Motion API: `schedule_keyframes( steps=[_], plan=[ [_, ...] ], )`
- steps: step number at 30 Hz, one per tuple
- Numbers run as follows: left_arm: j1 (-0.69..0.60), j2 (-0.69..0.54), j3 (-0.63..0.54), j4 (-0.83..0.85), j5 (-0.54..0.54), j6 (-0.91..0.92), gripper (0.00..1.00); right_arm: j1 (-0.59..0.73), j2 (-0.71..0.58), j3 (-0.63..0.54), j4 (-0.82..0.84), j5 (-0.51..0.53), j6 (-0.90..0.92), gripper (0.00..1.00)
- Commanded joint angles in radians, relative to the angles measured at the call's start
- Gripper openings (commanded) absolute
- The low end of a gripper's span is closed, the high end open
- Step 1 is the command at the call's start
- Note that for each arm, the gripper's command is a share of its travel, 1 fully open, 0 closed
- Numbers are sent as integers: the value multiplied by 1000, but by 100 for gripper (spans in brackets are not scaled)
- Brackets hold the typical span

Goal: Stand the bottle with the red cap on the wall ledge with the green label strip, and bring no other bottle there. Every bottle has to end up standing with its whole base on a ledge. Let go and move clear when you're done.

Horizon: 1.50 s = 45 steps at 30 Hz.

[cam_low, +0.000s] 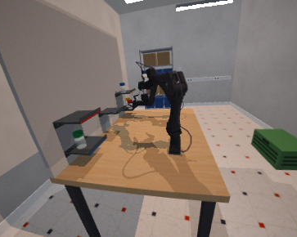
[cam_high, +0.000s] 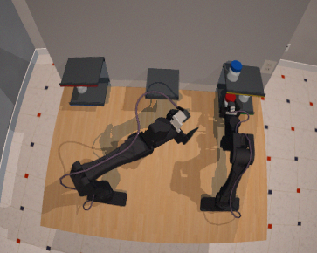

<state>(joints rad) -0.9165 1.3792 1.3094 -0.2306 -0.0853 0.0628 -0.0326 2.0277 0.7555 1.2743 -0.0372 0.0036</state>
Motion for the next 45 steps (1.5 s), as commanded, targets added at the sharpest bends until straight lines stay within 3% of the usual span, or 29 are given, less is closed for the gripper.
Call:
schedule_keyframes(
  steps=[1, 5, 7, 27, 35, 41, 42, 44, 45],
  plan=[
    [-2, -13, 8, 12, 3, 3, 89, 11, 5, 8, 46, 2, -3, 52],
    [-2, -13, 8, 12, 3, 3, 89, 11, 4, 8, 46, 2, -3, 52],
    [-2, -13, 8, 12, 3, 3, 89, 11, 4, 8, 46, 2, -3, 72],
    [-2, -13, 8, 12, 3, 3, 89, -20, -97, -151, 131, -21, 10, 72],
    [-2, -13, 8, 12, 3, 3, 89, -34, -238, -422, 259, -35, 10, 72],
    [-2, -13, 8, 12, 3, 3, 89, -21, -237, -429, 249, -24, -3, 72],
    [-2, -13, 8, 12, 3, 3, 89, -21, -237, -429, 241, -24, -2, 83],
    [-2, -13, 8, 12, 3, 3, 89, -21, -237, -429, 241, -24, -2, 83],
    [-2, -13, 8, 12, 3, 3, 89, -21, -247, -429, 215, -23, -1, 95]
  ],
)
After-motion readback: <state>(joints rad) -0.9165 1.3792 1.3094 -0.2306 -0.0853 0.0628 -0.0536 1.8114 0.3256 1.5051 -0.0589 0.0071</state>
